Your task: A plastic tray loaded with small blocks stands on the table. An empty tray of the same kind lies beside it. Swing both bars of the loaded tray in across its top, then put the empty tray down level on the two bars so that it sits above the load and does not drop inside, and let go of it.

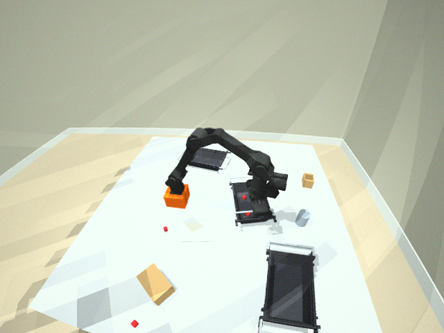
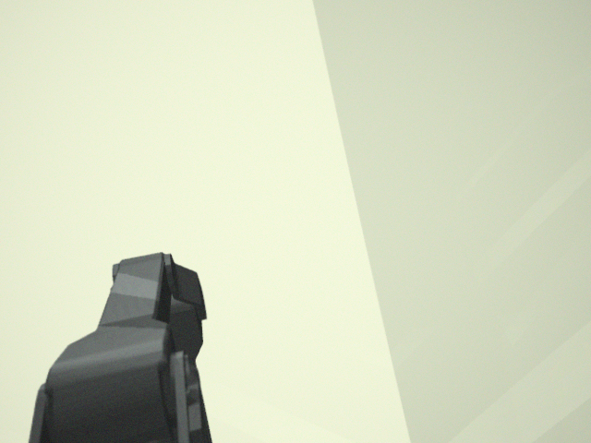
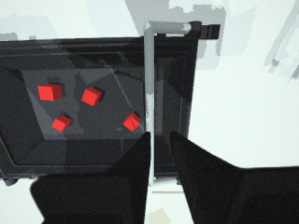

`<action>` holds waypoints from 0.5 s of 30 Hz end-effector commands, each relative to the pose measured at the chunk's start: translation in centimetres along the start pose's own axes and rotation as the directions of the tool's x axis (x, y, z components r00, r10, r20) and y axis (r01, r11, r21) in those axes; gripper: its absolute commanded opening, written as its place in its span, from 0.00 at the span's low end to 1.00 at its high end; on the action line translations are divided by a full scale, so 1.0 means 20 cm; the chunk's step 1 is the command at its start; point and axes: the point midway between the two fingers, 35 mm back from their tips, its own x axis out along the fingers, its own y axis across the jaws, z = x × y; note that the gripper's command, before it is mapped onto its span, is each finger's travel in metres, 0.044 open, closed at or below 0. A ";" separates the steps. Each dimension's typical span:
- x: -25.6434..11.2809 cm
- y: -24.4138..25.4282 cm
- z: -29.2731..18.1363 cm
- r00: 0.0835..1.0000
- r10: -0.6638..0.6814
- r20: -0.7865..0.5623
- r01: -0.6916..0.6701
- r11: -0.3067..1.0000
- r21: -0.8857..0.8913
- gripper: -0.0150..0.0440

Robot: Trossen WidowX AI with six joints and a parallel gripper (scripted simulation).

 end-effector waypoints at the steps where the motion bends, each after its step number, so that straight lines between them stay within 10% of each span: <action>1: -0.03 0.00 0.01 1.000 -0.002 0.004 0.002 1.000 0.000 0.40; 12: -0.70 0.01 -0.01 0.998 -0.024 0.055 0.024 1.000 -0.001 0.40; 15: -0.57 0.05 0.04 0.999 -0.017 0.044 0.017 1.000 -0.005 0.40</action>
